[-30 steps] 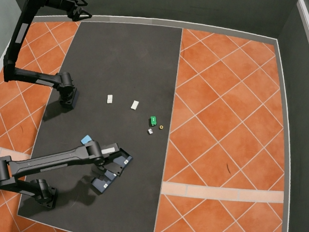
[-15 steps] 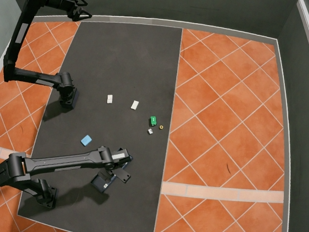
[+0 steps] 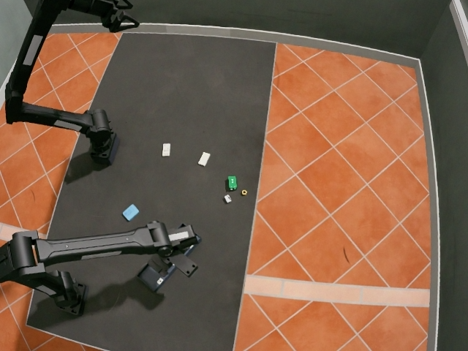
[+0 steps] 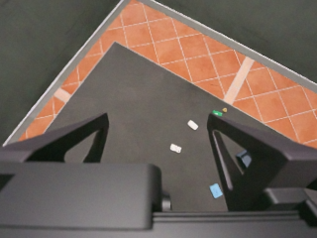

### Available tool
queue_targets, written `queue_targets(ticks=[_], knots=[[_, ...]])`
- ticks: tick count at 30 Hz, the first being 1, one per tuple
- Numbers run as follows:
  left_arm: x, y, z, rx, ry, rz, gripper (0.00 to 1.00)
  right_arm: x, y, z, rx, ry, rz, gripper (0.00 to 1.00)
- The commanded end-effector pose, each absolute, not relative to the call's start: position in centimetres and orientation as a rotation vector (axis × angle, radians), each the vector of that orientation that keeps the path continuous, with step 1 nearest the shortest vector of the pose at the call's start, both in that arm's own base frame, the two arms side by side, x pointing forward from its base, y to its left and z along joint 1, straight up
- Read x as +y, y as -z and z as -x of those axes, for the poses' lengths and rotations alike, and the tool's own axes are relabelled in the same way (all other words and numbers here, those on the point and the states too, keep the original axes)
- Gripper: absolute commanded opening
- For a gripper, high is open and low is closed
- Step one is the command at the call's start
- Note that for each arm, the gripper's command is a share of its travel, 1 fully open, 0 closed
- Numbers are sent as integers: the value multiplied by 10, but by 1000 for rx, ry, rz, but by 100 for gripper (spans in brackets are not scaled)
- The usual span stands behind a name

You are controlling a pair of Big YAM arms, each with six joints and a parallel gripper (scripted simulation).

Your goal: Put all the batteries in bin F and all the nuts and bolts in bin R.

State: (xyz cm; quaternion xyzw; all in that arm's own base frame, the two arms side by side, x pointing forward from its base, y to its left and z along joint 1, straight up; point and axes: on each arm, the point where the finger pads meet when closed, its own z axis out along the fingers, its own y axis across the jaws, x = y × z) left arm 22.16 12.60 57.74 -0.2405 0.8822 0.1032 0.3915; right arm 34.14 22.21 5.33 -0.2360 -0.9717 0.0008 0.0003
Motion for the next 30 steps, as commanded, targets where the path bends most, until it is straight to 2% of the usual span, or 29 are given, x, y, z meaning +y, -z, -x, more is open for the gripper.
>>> queue_targets(ticks=[1,30], knots=[[121,-603,-211,2192,-279,587,100,228,-63,-352,-3072,37,753,100],[121,-603,-211,2192,-279,587,100,222,-57,-342,-3065,31,764,100]])
